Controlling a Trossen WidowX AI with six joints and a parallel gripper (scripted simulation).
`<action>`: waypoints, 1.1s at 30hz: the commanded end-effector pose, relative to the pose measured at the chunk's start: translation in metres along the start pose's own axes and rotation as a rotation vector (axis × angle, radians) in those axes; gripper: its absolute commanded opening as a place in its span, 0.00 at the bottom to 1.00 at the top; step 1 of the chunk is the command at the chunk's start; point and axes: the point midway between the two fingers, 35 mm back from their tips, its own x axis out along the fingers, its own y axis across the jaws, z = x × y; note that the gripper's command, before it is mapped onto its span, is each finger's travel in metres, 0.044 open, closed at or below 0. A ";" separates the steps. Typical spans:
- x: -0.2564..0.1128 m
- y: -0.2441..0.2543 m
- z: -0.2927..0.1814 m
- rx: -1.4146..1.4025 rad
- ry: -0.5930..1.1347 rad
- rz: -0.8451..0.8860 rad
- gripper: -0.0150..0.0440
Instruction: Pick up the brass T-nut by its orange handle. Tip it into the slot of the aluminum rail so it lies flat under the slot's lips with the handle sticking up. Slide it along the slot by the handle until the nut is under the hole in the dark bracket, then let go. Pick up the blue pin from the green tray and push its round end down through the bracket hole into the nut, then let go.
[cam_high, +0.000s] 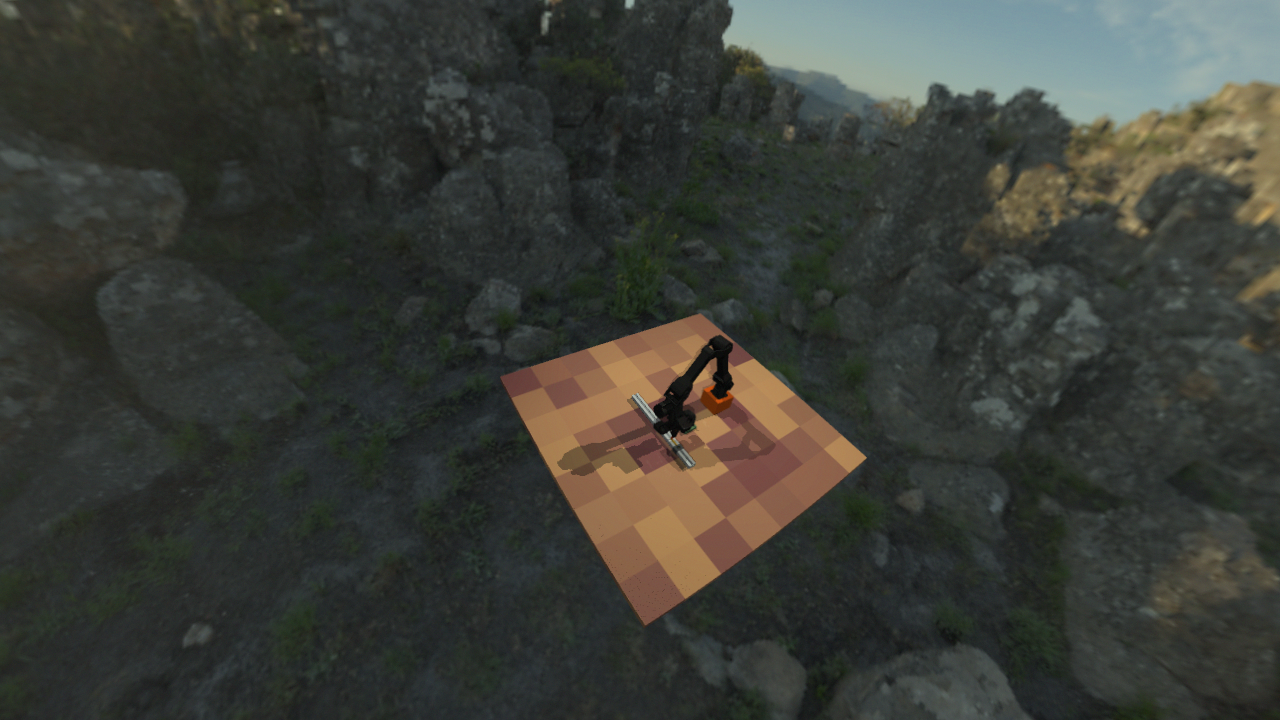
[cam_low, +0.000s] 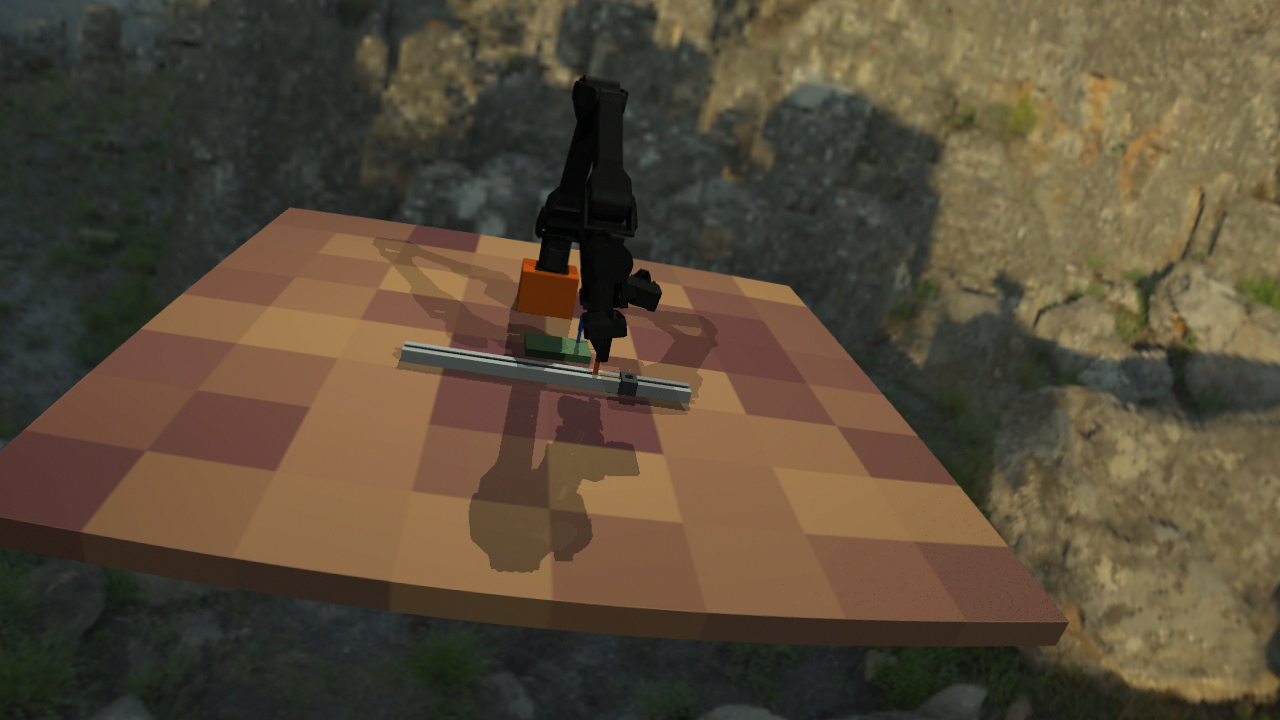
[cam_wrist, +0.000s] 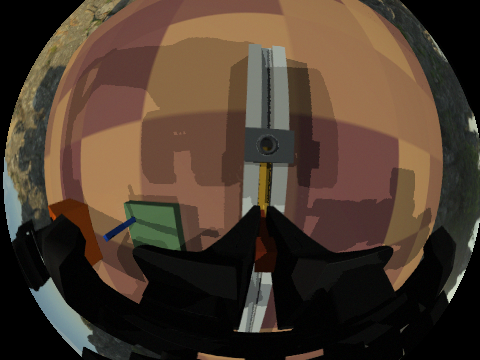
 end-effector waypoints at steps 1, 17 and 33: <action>0.000 -0.002 0.002 0.003 -0.006 -0.004 0.00; 0.001 -0.002 0.009 0.003 -0.006 -0.004 0.00; 0.001 -0.002 0.009 0.003 -0.006 -0.004 0.00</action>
